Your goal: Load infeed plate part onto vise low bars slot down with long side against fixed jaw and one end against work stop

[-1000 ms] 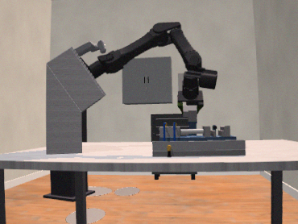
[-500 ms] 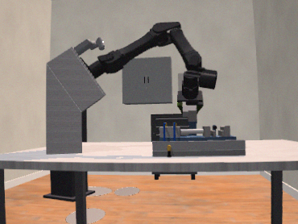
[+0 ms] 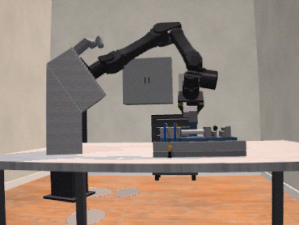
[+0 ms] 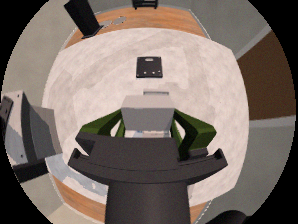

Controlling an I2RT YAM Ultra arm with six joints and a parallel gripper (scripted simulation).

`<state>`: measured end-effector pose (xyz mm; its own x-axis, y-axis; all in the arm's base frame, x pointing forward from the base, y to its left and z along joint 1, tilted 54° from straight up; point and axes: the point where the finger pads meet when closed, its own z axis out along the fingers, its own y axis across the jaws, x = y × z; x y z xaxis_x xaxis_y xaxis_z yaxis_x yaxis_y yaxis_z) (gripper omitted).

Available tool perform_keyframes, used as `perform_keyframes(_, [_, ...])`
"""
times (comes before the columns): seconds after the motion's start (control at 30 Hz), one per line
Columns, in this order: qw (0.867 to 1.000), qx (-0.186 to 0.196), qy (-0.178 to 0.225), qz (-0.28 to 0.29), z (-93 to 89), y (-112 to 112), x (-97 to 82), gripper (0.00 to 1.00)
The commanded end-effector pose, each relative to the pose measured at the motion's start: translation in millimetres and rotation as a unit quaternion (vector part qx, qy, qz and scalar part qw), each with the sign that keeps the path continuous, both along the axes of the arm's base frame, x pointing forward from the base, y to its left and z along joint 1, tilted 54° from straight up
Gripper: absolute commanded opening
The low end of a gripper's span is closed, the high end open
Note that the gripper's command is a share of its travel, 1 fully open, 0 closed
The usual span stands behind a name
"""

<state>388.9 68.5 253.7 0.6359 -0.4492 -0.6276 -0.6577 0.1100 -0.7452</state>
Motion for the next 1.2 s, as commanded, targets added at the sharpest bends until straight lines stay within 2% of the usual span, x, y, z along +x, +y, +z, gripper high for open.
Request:
perform_keyframes(0.0, [1.000, 0.012, -0.028, 0.002, 35.1, -10.6, -19.0, 0.00])
perform_keyframes(1.17, [1.000, 0.012, -0.028, 0.002, 37.7, -12.1, -22.6, 0.00])
